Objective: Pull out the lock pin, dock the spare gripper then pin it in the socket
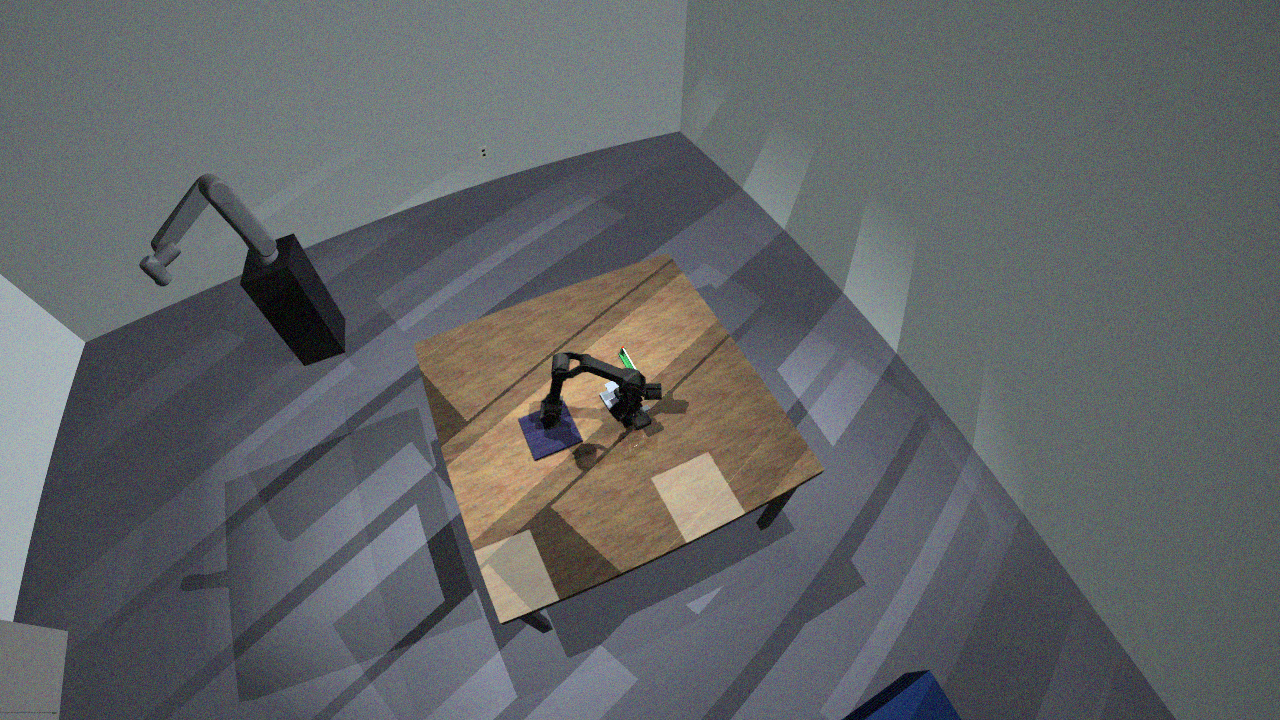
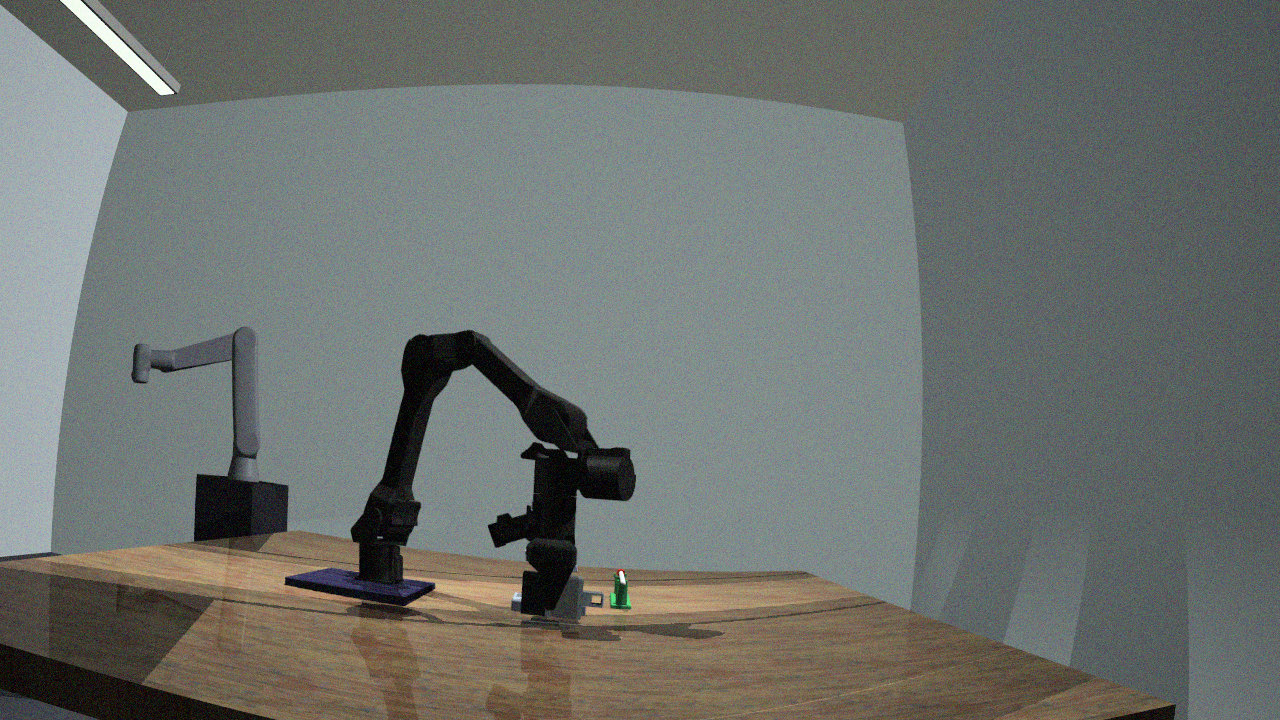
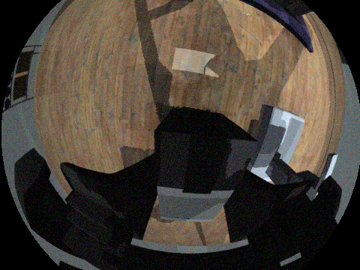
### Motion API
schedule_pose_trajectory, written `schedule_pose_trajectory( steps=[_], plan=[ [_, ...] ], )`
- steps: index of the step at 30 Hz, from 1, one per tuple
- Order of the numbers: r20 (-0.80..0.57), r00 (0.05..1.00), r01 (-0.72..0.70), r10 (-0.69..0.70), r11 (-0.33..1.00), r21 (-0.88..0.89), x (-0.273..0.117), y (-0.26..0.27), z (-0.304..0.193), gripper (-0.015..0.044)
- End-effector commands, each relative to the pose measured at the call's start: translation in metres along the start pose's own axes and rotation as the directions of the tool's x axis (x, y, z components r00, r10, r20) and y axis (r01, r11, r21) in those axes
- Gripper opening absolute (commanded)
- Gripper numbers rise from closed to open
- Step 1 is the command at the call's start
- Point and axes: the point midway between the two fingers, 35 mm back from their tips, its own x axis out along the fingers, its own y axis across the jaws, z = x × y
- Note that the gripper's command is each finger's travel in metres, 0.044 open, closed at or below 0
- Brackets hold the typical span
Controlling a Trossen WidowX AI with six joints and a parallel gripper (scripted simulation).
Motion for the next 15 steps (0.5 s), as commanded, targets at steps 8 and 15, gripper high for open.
schedule_pose_trajectory(
  steps=[8,15],
  plan=[
    [-0.002,1.0,-0.005,0.005,1.0,0.005,0.0143,0.0007,-0.0001,0.0],
    [0.0,1.0,0.0,0.0,1.0,0.0,0.0119,-0.0001,0.0002,0.0157]
  ],
)
